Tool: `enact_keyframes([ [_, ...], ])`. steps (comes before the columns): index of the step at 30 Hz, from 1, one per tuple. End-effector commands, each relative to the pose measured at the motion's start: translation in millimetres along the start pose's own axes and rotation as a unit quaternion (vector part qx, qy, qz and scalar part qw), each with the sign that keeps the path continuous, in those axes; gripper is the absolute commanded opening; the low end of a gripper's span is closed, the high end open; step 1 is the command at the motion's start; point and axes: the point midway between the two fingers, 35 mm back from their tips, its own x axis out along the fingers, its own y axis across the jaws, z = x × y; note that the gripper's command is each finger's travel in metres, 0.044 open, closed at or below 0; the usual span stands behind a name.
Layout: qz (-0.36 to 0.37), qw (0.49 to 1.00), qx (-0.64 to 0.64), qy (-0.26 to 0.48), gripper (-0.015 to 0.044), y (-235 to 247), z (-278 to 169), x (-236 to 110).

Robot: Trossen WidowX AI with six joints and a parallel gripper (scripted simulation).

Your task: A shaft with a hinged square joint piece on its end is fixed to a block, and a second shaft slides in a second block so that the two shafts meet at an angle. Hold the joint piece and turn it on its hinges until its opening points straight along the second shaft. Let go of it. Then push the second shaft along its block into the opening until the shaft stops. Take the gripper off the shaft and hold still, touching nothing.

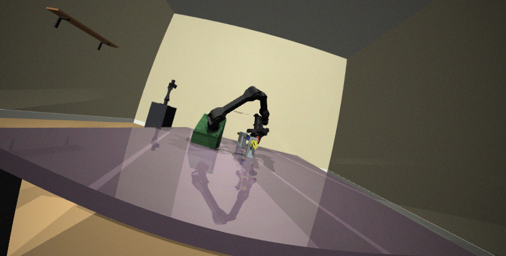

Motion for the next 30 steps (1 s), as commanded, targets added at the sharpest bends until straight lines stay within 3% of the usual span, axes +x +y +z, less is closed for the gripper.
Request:
enact_keyframes([
  [1,0.000,1.000,-0.001,-0.002,0.0182,0.1,0.3,0.5],
  [4,0.000,1.000,0.000,0.000,0.0147,0.0,0.0,0.0],
  [9,0.000,1.000,0.000,0.000,0.0147,0.0,0.0,0.0],
  [15,0.000,1.000,0.000,0.000,0.0000,0.0,0.0,0.0],
  [30,-0.014,0.996,0.079,0.023,0.0000,-7.9,-0.4,2.1],
])
